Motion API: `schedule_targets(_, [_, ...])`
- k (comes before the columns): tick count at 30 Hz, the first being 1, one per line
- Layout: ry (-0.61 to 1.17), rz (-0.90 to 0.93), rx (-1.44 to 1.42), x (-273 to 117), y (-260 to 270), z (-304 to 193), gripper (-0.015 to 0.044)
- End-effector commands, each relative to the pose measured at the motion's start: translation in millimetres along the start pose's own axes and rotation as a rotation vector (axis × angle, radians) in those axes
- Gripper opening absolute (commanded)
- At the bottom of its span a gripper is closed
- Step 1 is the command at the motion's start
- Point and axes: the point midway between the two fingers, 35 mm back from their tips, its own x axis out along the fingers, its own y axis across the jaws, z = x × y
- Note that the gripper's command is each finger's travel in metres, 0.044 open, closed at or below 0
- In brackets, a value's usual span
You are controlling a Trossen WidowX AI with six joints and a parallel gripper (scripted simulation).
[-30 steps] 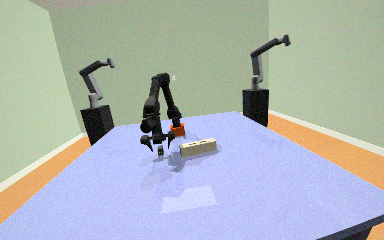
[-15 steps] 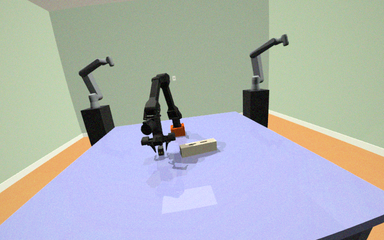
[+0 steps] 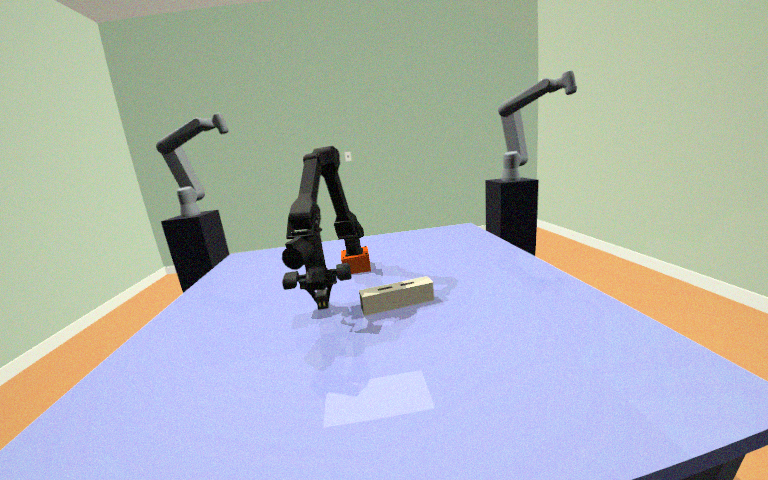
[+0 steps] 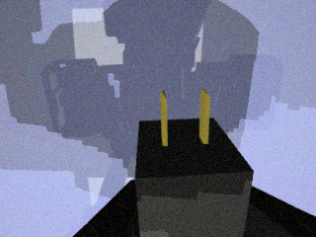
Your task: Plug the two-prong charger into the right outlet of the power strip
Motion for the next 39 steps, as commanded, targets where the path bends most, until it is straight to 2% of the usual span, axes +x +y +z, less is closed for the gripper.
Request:
schedule_targets(1, [-0.015, -0.007, 0.001, -17.9, -1.4, 2.0, 0.0])
schedule_targets(10, [-0.012, -0.009, 0.001, -50.2, 1.7, -8.3, 0.0])
schedule_targets(39, [-0.014, -0.003, -0.027, -34.7, 59.8, -10.1, 0.0])
